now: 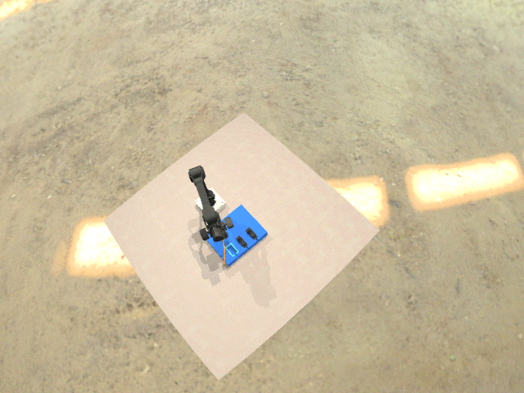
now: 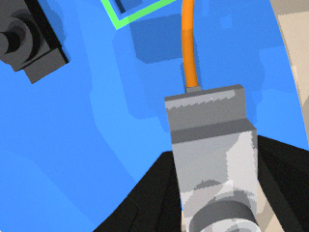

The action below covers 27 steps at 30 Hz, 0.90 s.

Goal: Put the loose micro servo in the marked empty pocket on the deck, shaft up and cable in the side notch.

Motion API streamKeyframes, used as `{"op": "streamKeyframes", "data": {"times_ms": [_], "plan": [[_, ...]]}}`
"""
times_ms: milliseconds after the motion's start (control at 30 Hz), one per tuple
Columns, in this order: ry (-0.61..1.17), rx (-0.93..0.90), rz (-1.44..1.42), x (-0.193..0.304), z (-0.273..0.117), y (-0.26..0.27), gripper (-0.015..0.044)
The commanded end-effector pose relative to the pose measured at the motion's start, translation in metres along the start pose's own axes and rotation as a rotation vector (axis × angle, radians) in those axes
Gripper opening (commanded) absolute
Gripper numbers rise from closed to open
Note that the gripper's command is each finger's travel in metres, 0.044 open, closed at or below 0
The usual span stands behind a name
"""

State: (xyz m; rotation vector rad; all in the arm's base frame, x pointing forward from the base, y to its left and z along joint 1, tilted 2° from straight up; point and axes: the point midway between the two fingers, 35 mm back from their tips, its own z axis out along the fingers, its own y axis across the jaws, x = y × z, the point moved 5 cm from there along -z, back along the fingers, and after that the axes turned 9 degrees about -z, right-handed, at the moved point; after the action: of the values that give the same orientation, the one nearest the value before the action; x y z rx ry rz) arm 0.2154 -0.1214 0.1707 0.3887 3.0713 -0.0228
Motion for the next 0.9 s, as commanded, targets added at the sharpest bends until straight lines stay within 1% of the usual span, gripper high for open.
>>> {"op": "streamKeyframes", "data": {"times_ms": [0, 133, 433, 867], "plan": [[-0.006, -0.004, -0.141, -0.001, -0.001, 0.000, 0.0000], [-0.006, -0.003, -0.255, -0.001, -0.001, 0.000, 0.0000], [-0.006, -0.003, -0.260, -0.005, -0.001, 0.001, 0.0000], [-0.010, -0.003, -0.260, -0.055, -0.002, 0.006, 0.0000]]}}
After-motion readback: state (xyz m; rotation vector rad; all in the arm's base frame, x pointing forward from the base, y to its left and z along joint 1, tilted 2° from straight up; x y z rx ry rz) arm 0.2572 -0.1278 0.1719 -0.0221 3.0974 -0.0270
